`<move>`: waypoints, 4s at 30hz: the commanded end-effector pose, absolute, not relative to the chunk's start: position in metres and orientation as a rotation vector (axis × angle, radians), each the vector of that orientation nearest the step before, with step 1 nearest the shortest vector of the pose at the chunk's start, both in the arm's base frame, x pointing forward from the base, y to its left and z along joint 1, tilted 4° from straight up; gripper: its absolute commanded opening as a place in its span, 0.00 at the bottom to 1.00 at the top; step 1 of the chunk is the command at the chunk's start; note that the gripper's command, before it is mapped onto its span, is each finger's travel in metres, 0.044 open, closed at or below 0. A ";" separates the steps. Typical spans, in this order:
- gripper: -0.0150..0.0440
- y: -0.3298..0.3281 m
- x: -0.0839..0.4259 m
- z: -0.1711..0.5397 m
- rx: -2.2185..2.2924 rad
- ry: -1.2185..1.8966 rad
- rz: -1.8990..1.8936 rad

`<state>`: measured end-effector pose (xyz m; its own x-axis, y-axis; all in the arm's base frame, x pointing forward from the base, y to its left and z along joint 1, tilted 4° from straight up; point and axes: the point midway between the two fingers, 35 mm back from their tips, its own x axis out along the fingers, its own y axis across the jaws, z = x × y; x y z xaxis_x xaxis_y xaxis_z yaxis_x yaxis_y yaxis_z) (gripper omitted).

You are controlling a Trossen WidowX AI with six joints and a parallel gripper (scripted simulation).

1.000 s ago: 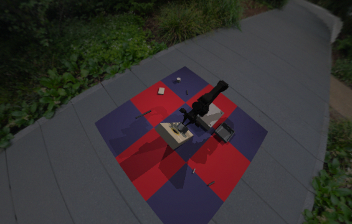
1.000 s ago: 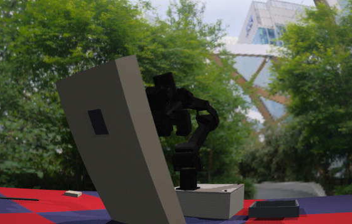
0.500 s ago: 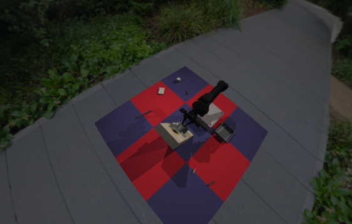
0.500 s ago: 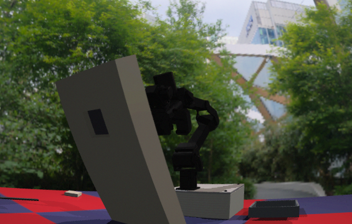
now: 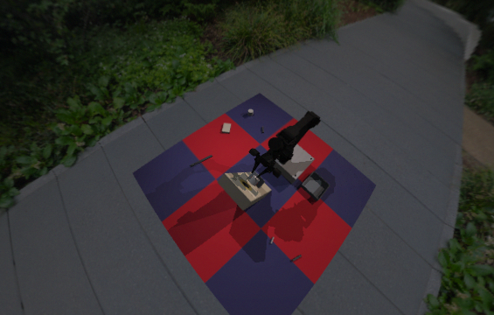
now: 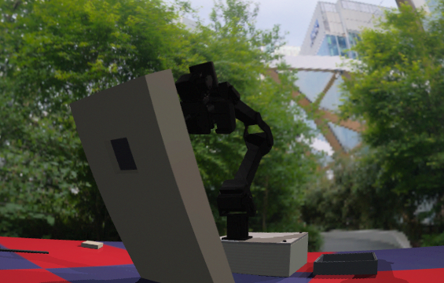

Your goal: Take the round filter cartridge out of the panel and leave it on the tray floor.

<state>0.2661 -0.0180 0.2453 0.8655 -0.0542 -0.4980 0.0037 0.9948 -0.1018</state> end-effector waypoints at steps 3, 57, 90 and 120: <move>0.72 -0.018 0.265 0.294 -0.098 0.515 -0.032; 0.77 -0.019 0.262 0.149 0.033 0.960 -0.059; 0.25 -0.020 0.271 0.167 0.028 0.948 -0.056; 0.25 -0.001 0.232 0.249 0.032 0.963 -0.055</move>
<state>0.2297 -0.0073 0.2478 0.5686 -0.0321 -0.8220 0.0581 0.9983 0.0012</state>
